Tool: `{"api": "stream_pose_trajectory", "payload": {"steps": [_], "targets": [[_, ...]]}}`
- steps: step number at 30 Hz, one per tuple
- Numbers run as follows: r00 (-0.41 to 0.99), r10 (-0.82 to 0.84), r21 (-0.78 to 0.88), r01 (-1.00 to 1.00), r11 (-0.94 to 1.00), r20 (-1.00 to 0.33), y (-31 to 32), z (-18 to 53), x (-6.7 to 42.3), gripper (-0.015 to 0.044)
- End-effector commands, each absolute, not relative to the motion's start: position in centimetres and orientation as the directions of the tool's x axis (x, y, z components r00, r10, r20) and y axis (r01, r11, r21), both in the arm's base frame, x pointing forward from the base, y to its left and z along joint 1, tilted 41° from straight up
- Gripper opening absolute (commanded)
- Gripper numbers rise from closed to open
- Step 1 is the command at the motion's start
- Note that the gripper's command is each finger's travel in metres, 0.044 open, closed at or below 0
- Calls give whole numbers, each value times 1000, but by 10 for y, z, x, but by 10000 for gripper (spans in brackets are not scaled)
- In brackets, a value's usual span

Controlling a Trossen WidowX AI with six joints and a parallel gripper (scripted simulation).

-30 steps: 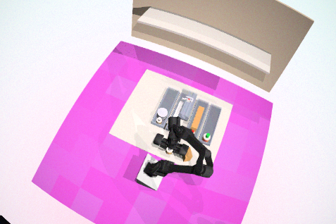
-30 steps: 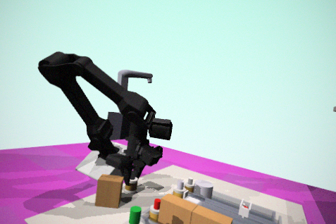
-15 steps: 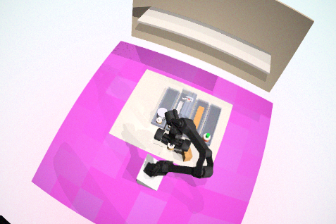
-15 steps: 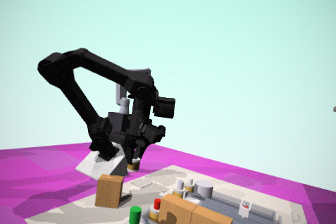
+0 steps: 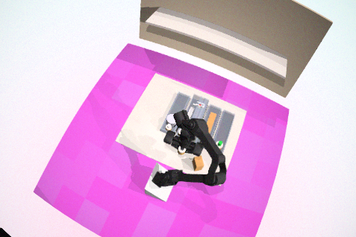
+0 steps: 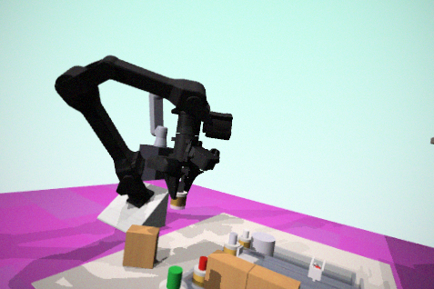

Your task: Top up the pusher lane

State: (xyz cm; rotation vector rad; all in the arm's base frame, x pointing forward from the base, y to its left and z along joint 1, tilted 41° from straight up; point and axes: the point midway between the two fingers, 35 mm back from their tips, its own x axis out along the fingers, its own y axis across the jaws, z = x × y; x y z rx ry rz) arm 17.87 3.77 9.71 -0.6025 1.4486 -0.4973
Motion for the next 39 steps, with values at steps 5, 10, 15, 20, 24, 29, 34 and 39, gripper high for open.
{"api": "stream_pose_trajectory", "payload": {"steps": [5,10,15,20,24,29,34,39], "targets": [[78,-645,-650,-54,758,-760,46,82,211,0],[79,-645,-650,-58,758,-760,49,69,232,0],[81,-646,-651,-62,757,-759,50,54,254,0],[82,-648,-653,-65,755,-757,48,39,274,0],[82,-648,-653,-65,755,-757,48,36,276,0],[82,-648,-653,-65,754,-757,40,27,278,0],[82,-649,-654,-65,754,-756,32,18,278,0],[82,-649,-654,-65,754,-756,32,18,279,0]]}}
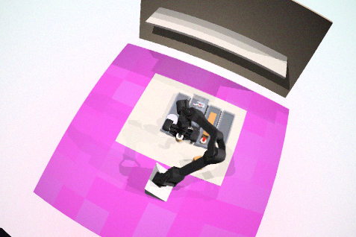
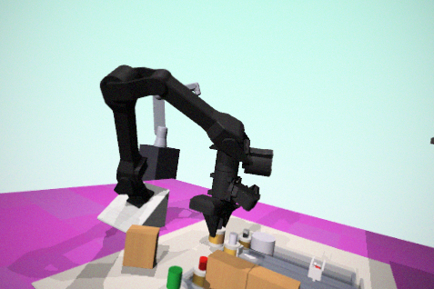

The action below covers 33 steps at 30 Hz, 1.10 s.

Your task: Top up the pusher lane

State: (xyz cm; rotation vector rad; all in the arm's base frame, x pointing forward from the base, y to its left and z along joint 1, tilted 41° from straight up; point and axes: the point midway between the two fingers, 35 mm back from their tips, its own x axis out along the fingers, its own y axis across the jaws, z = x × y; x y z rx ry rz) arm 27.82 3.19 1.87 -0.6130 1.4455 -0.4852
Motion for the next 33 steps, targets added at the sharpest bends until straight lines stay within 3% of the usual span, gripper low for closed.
{"api": "stream_pose_trajectory", "payload": {"steps": [1,33], "targets": [[82,-649,-654,-65,754,-756,32,18,280,0],[83,-649,-654,-64,754,-757,34,19,294,0]]}}
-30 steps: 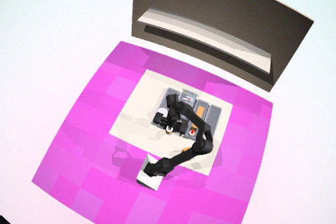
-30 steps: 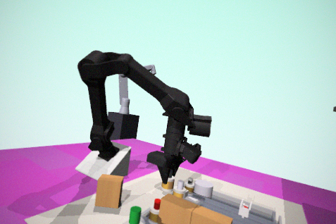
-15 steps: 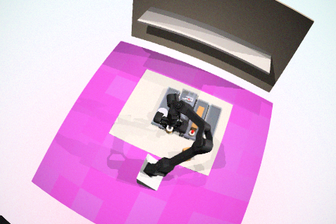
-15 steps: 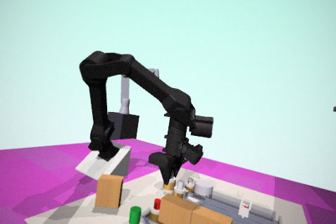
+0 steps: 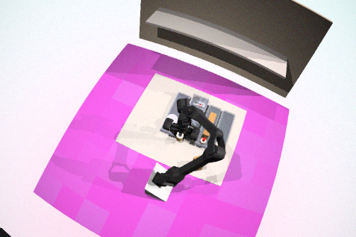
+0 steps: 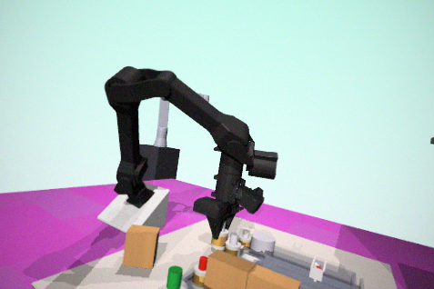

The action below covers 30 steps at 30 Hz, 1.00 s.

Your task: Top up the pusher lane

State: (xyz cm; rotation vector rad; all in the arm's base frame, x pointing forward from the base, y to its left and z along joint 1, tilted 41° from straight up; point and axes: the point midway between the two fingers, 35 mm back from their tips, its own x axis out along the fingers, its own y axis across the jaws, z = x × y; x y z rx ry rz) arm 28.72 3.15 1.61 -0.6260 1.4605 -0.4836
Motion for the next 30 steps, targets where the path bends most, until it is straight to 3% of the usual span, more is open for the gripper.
{"api": "stream_pose_trajectory", "payload": {"steps": [1,30], "targets": [[83,-649,-654,-64,754,-757,34,19,295,0],[84,-649,-654,-64,754,-757,36,20,308,0]]}}
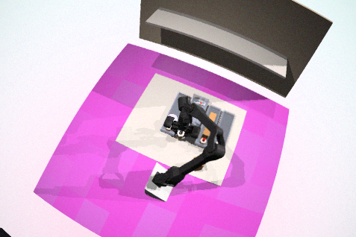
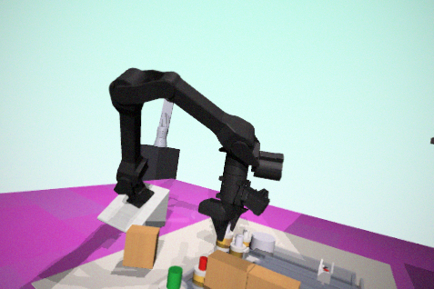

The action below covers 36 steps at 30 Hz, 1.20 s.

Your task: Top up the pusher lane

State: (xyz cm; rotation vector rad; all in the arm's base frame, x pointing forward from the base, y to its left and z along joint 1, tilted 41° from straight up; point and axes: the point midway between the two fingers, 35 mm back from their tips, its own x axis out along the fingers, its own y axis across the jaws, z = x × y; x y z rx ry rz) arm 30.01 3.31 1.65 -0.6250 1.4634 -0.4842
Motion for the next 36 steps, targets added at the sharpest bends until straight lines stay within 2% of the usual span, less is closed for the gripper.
{"api": "stream_pose_trajectory", "payload": {"steps": [1,36], "targets": [[84,-649,-654,-64,754,-757,36,20,309,0],[85,-649,-654,-63,754,-756,39,23,324,0]]}}
